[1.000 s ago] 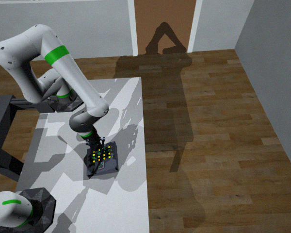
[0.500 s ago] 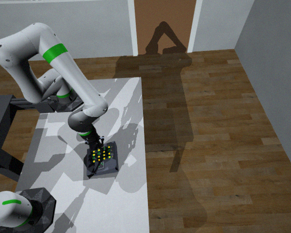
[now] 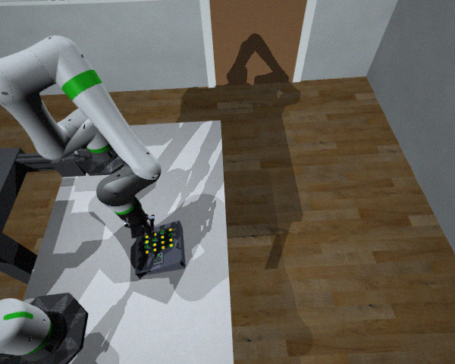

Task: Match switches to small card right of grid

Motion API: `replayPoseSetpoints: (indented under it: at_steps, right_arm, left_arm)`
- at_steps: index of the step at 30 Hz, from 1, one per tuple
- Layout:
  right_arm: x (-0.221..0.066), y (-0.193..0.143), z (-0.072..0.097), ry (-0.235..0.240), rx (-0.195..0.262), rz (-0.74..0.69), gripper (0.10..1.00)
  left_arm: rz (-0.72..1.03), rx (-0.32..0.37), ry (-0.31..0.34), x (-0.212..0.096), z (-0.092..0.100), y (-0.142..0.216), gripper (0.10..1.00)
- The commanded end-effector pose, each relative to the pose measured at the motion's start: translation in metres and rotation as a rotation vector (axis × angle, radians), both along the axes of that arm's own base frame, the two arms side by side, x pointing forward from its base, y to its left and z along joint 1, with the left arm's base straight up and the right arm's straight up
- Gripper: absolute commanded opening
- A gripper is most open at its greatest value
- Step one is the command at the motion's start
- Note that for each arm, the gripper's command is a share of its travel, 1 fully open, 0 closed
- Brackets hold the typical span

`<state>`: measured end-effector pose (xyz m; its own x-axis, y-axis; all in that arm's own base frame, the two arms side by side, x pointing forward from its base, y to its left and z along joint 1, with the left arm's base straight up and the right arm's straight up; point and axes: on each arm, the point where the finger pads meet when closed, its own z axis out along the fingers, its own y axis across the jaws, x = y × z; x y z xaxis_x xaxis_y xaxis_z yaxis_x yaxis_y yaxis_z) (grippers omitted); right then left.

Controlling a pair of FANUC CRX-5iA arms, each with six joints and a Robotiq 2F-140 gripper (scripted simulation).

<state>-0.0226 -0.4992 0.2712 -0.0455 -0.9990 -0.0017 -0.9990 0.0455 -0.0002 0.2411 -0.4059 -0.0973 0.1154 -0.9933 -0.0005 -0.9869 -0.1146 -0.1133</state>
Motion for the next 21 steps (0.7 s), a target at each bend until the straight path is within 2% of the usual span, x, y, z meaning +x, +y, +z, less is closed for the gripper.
replayPoseSetpoints:
  at_steps: [1,21]
  right_arm:
    - [-0.0001,-0.0002,0.0008,0.000,-0.002,0.000,1.000]
    - [-0.0001,-0.0002,0.0008,0.000,-0.002,0.000,1.000]
  left_arm:
    - [0.001,-0.001,-0.002,-0.0013,0.0001,-0.0011,0.099]
    - [0.001,-0.001,-0.002,-0.0021,-0.0003,-0.0028,0.099]
